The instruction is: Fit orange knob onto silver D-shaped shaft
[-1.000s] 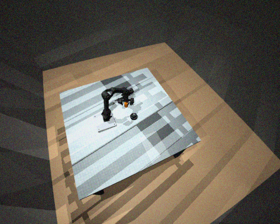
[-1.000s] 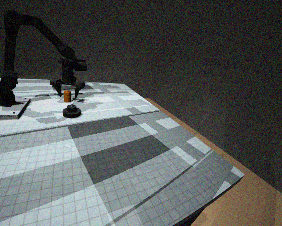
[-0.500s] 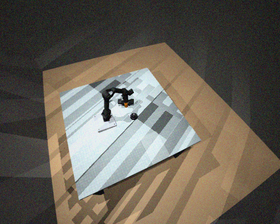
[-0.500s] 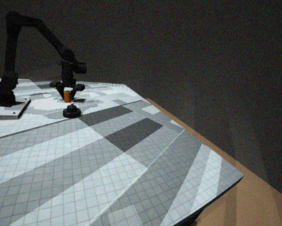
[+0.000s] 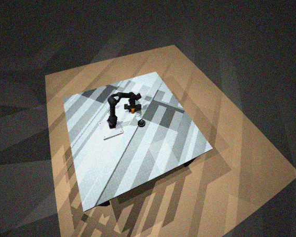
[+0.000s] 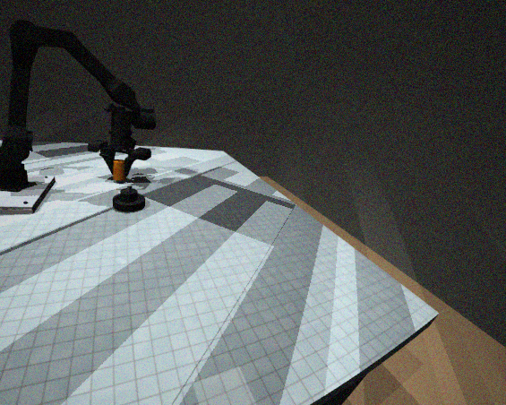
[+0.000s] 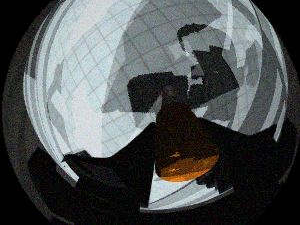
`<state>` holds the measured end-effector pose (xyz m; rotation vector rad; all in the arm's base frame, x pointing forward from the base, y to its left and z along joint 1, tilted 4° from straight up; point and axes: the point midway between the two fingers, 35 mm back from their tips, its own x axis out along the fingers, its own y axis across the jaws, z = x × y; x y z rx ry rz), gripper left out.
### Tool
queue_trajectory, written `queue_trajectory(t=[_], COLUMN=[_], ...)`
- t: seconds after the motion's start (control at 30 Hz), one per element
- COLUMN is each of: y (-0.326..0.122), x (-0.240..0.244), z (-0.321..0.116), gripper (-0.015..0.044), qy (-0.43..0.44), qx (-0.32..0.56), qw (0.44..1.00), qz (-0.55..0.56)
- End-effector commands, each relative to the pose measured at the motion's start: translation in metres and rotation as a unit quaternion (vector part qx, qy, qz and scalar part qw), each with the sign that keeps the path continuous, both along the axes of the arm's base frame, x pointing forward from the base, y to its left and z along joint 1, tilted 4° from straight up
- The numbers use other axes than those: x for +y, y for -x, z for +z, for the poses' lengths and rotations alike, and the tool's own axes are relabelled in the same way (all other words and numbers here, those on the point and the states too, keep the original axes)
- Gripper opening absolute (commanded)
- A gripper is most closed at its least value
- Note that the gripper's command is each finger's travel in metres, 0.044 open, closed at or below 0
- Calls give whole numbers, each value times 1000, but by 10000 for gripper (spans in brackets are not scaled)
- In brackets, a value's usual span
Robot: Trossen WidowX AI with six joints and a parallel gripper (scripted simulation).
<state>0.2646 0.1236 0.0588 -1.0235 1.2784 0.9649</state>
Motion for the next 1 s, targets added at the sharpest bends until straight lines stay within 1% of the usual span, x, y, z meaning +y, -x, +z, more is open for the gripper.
queue_trajectory(t=[0.0,0.5,0.77,0.97], y=[-4,18,20,24], x=[4,1,1,3], z=[30,120,123,130], gripper=[0,0,0,0], qy=[-6,-6,-4,13], qx=[-17,-16,-21,-73], qw=[1000,1000,1000,997], qz=[-1,-1,0,0])
